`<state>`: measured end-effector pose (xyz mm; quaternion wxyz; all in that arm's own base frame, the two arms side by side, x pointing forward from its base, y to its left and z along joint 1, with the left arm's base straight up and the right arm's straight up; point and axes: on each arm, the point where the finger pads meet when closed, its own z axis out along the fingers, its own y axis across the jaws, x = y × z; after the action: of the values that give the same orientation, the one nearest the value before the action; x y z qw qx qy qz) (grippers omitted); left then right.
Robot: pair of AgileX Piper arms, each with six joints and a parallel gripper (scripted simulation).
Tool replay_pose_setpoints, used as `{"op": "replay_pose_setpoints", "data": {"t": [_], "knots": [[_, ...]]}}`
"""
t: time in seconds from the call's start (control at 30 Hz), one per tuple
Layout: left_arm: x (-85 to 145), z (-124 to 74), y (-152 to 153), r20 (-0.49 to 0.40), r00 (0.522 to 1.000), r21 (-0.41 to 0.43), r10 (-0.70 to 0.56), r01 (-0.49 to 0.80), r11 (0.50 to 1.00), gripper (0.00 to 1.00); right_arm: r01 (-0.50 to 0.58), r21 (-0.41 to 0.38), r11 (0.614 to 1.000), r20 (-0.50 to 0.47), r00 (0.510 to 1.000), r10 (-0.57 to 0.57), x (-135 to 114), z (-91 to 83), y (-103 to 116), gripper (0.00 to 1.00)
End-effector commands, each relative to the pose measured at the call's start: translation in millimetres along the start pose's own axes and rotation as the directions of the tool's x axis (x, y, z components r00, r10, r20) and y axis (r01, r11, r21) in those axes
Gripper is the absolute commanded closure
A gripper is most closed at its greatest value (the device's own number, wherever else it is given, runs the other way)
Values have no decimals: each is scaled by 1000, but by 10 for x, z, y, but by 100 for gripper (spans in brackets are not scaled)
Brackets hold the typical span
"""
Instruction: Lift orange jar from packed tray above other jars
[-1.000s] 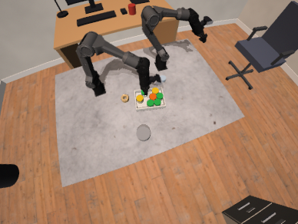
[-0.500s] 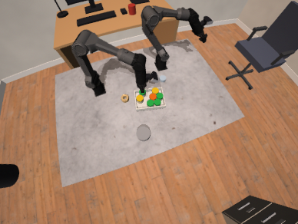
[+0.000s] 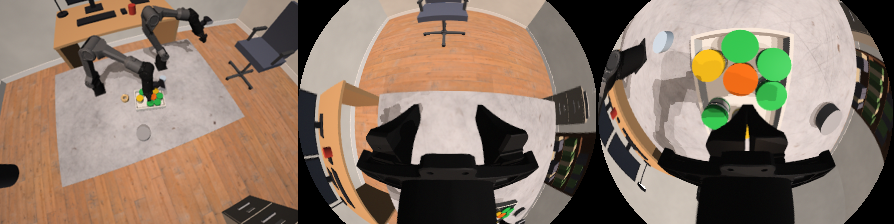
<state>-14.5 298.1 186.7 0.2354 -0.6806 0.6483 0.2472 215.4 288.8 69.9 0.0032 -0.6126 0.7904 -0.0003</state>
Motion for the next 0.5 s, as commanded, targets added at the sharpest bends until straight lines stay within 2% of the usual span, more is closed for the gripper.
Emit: {"op": "replay_pose_setpoints", "data": {"t": [0.0, 0.47], "knots": [[-4, -2, 0, 1, 1000, 0, 0, 0, 1000, 0, 1, -4, 1000, -3, 1000, -1, -115, 12, -174, 100], [-4, -2, 0, 1, 1000, 0, 0, 0, 1000, 0, 1, -4, 1000, -3, 1000, -2, -182, 28, -318, 100]]}}
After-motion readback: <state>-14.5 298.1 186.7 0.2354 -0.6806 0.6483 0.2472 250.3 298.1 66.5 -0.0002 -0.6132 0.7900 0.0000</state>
